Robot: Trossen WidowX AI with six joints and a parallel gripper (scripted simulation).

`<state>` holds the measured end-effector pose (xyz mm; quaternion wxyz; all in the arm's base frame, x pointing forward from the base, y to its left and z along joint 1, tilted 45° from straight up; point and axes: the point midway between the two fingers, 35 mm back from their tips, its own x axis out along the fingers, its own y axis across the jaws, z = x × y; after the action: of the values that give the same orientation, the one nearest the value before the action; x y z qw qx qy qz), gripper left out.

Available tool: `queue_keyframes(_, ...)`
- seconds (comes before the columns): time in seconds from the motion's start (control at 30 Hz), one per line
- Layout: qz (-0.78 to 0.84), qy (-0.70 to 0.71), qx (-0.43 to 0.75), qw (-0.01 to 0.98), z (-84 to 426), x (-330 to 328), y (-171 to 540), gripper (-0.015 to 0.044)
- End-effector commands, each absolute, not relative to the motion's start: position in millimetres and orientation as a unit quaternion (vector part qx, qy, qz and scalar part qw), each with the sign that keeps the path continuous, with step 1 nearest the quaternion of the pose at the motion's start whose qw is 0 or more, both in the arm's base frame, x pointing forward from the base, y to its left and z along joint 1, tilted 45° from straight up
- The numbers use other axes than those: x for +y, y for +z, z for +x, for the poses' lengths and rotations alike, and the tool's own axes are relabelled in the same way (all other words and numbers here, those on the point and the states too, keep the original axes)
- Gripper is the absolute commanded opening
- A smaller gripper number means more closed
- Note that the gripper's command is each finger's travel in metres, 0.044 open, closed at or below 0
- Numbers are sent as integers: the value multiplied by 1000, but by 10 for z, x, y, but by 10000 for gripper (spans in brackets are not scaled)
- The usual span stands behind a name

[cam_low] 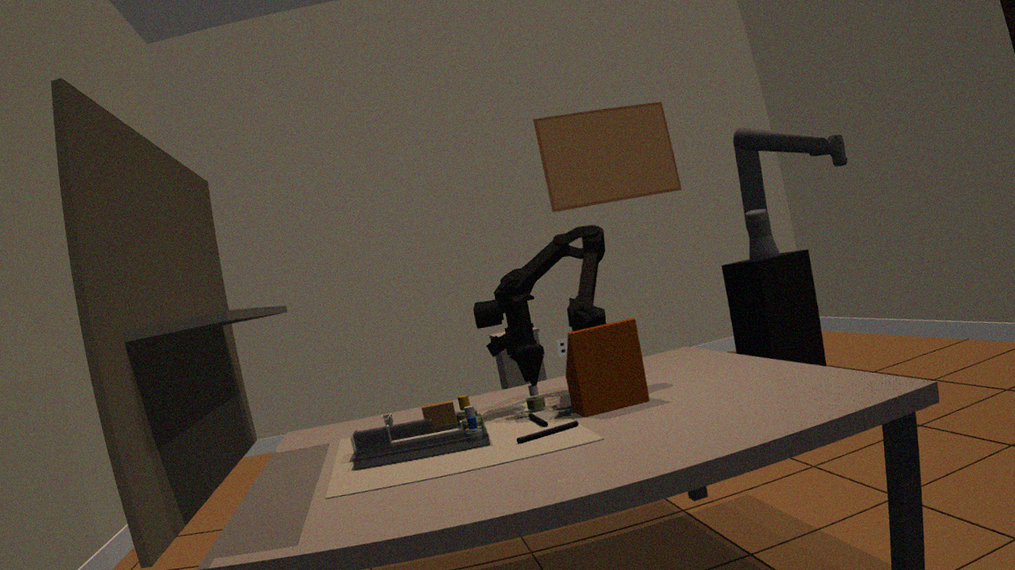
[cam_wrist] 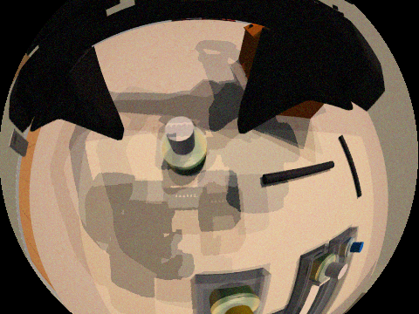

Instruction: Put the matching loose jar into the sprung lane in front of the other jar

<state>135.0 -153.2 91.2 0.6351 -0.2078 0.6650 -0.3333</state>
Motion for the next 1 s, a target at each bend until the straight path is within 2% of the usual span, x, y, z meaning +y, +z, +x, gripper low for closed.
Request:
queue_keyframes(0.0,-209,-332,669,631,1312,-1614,810,440)
queue_keyframes(0.8,-210,-332,669,631,1273,-1827,597,440)
queue_keyframes(0.97,-210,-332,669,631,1273,-1827,597,309)
